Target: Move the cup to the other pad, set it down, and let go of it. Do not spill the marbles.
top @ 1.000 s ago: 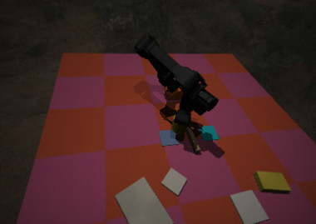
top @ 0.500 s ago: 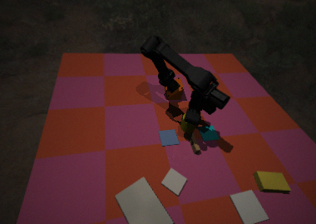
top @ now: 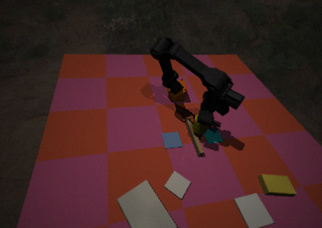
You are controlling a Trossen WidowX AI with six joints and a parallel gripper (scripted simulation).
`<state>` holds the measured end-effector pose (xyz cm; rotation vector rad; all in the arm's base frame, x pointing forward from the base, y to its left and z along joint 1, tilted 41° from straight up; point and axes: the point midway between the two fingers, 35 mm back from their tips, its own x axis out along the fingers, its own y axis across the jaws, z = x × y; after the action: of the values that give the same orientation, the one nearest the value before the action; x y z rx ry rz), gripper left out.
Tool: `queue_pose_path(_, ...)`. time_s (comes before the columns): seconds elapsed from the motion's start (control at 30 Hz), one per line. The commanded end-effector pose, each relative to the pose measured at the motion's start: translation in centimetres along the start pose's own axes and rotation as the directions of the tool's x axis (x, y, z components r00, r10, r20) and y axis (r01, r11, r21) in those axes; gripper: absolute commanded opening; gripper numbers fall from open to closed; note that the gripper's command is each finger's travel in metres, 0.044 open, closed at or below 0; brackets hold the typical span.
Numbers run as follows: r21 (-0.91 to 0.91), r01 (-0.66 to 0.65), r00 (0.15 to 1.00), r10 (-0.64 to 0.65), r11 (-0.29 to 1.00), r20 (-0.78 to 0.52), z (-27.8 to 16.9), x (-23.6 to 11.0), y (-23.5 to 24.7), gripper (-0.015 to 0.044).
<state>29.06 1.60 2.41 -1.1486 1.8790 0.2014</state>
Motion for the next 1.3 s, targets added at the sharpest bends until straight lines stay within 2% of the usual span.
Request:
queue_pose_path(0.0,0.007,0.000,1.000,0.000,1.000,0.010,1.0,-0.2,0.5,0.0000)
queue_pose_path(1.0,0.007,-0.002,1.000,0.002,1.000,0.014,7.3,-0.8,4.1,0.0000)
queue_pose_path(1.27,0.007,-0.002,1.000,0.001,1.000,0.014,7.5,-0.3,4.2,0.0000)
